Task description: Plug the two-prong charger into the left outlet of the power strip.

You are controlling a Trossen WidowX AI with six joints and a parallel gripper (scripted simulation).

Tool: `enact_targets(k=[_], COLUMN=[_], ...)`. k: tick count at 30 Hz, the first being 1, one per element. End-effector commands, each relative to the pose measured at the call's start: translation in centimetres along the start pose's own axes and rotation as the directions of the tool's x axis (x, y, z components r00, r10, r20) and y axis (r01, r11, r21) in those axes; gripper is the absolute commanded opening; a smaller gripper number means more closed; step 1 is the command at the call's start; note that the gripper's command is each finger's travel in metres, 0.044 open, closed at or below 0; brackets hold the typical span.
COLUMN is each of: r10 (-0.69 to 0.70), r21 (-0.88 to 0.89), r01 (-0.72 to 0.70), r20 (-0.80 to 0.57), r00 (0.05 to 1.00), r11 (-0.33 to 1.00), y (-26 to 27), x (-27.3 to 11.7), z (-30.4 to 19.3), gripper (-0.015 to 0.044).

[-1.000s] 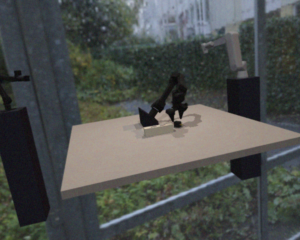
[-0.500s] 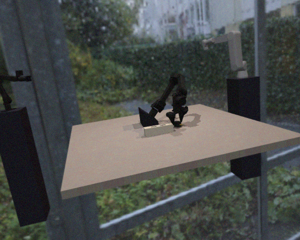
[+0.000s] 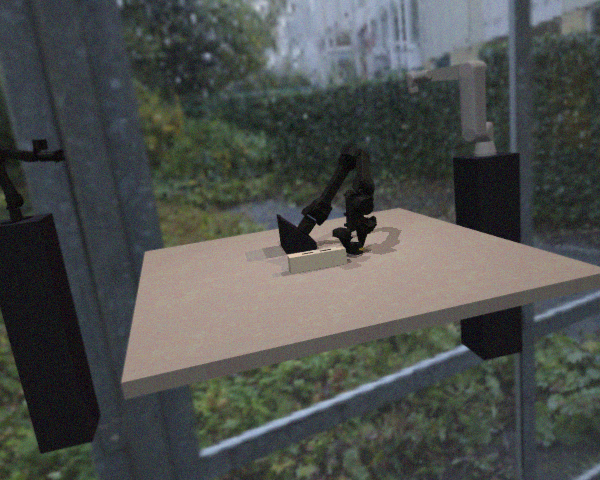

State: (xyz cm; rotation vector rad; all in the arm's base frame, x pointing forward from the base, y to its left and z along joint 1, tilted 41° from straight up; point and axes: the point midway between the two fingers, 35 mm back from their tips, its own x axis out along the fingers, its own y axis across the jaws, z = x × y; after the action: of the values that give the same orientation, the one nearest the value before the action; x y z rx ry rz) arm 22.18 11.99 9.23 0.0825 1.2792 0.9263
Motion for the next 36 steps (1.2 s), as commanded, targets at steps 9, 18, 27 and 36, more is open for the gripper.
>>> enact_targets(k=[9, 18, 27, 36], r10=[0.0, -0.001, 0.002, 0.006], r21=[-0.001, 0.001, 0.006, 0.022], r01=[0.0, 0.001, -0.002, -0.006], r20=[0.0, -0.001, -0.005, -0.005], r00=[1.0, 1.0, 1.0, 1.0], r11=[1.0, 1.0, 1.0, 1.0], y=[0.0, -0.1, -0.3, -0.8], x=[0.0, -0.9, -4.0, -5.2], z=[0.0, 0.0, -0.6, -1.4], gripper=[0.0112, 0.0, 0.0, 0.0])
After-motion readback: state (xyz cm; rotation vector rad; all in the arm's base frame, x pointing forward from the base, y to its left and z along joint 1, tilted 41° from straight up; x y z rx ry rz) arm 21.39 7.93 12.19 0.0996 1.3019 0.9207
